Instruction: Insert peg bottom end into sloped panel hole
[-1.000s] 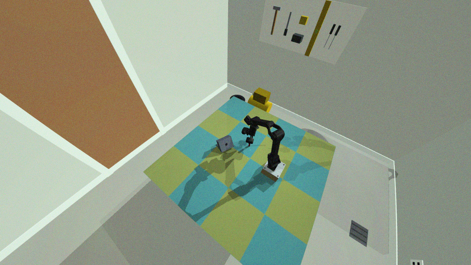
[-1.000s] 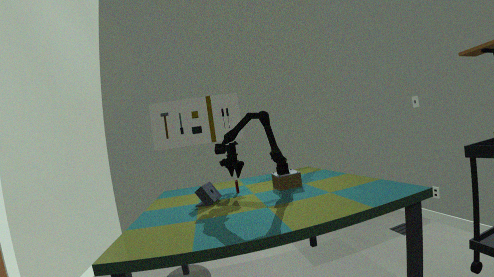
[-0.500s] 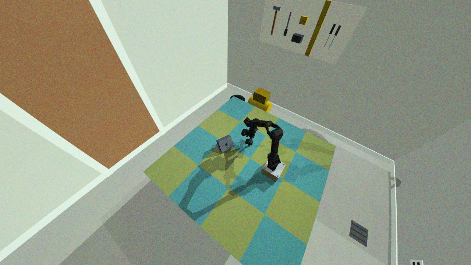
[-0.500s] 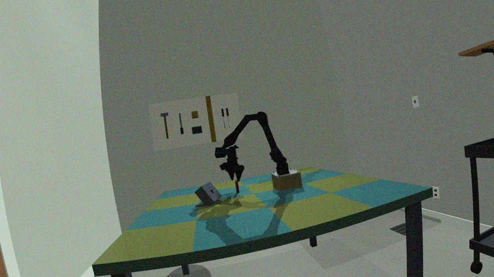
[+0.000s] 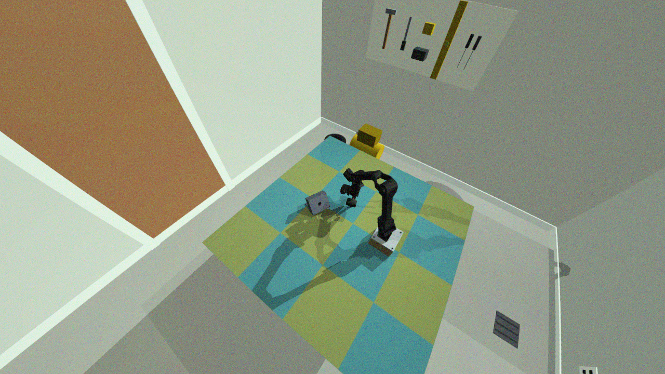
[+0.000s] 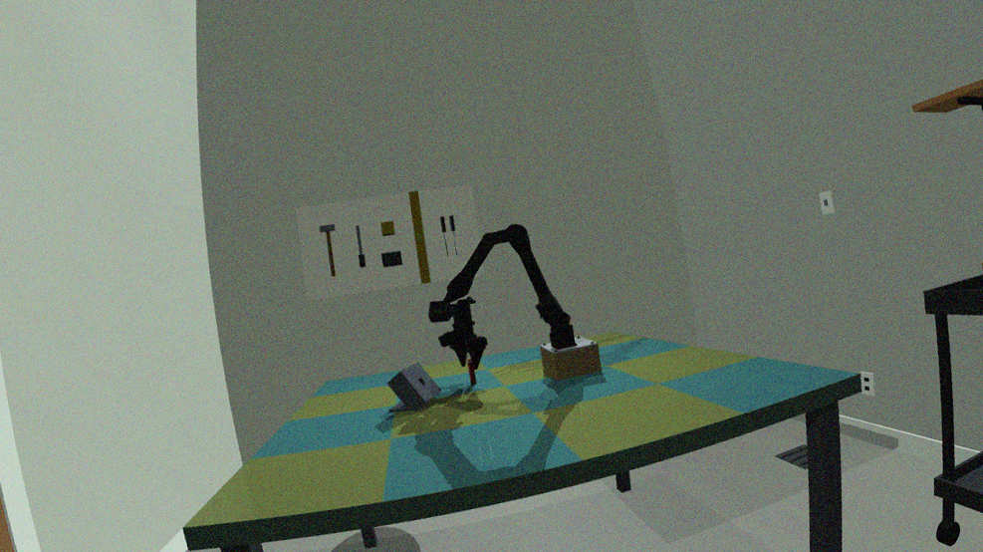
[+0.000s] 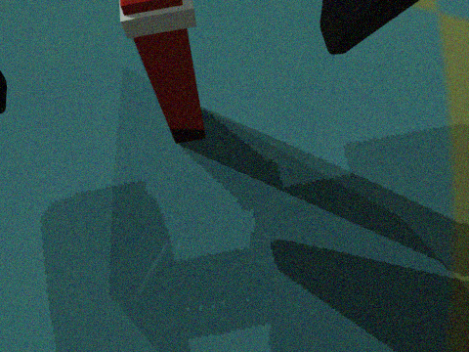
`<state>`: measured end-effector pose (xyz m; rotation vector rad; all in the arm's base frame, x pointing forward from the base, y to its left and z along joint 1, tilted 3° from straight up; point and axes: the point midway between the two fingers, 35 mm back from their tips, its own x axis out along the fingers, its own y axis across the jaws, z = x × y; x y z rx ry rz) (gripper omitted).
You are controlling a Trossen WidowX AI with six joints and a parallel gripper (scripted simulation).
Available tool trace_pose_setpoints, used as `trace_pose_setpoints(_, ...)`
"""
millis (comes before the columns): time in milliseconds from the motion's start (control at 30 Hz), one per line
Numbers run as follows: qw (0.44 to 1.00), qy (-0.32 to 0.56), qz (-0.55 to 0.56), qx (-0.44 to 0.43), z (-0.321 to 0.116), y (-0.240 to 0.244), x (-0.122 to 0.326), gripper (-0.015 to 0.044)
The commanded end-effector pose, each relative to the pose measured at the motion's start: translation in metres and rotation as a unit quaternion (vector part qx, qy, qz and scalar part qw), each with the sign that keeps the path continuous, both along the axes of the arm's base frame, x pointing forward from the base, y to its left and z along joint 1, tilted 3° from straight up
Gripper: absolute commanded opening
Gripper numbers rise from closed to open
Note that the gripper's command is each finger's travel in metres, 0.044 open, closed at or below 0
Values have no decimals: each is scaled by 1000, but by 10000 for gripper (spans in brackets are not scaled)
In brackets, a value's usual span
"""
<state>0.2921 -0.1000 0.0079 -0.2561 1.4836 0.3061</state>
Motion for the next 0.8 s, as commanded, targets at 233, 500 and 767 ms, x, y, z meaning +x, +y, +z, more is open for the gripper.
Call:
trace_pose_setpoints(233, 1000, 8, -1, 2, -16, 2, -3, 440)
trace_pose_setpoints(500, 1000, 3, 0, 1, -12, 1, -2, 309)
trace_pose_setpoints(767, 1000, 3, 0, 1, -12, 1, -2, 99)
